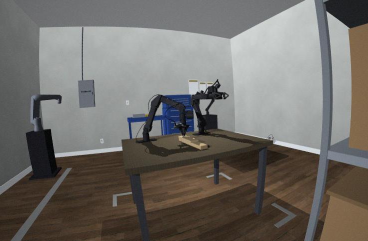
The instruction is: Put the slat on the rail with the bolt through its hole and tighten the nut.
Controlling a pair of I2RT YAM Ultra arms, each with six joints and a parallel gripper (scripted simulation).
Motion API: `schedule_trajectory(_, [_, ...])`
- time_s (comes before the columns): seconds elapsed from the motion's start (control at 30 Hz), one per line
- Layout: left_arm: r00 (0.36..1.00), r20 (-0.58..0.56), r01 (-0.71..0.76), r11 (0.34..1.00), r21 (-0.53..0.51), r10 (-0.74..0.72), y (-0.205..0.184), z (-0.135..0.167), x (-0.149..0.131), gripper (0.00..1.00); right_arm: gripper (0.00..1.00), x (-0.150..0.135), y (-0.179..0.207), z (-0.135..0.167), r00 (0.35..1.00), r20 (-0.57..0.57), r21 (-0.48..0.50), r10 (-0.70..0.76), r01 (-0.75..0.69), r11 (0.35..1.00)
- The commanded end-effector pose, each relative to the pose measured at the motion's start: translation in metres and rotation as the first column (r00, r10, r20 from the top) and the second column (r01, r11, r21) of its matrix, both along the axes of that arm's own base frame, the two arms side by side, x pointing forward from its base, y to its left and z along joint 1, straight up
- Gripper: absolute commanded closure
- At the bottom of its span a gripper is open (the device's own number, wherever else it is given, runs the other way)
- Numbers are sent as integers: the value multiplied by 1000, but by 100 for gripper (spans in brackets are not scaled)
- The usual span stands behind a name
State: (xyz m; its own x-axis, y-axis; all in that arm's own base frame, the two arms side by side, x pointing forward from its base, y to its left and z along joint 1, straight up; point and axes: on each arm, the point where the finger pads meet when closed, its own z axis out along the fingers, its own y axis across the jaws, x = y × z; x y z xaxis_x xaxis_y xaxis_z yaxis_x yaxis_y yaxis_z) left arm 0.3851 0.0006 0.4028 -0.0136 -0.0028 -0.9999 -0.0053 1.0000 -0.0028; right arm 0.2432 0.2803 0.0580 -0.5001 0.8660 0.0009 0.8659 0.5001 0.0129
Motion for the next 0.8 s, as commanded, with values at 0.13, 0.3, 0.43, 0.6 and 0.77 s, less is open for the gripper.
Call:
schedule_trajectory(0.13, [1000,26,5,1000,3,-5,0,9,-5,0,88,-5,3,-9,1000,-8,8,-21,21,1000])
schedule_trajectory(0.3, [1000,26,5,1000,3,-5,0,9,-5,0,88,-5,3,-9,1000,-8,8,-21,21,1000])
schedule_trajectory(0.43, [1000,26,5,1000,3,-5,0,9,-5,0,88,-5,3,-9,1000,-8,8,-19,19,1000])
schedule_trajectory(0.6, [1000,26,5,1000,3,-5,0,9,-5,0,88,-2,1,-6,1000,-3,2,-20,20,1000])
schedule_trajectory(0.77, [1000,26,5,1000,3,-5,0,9,-5,0,88,-2,1,-6,1000,-4,1,-20,20,1000])
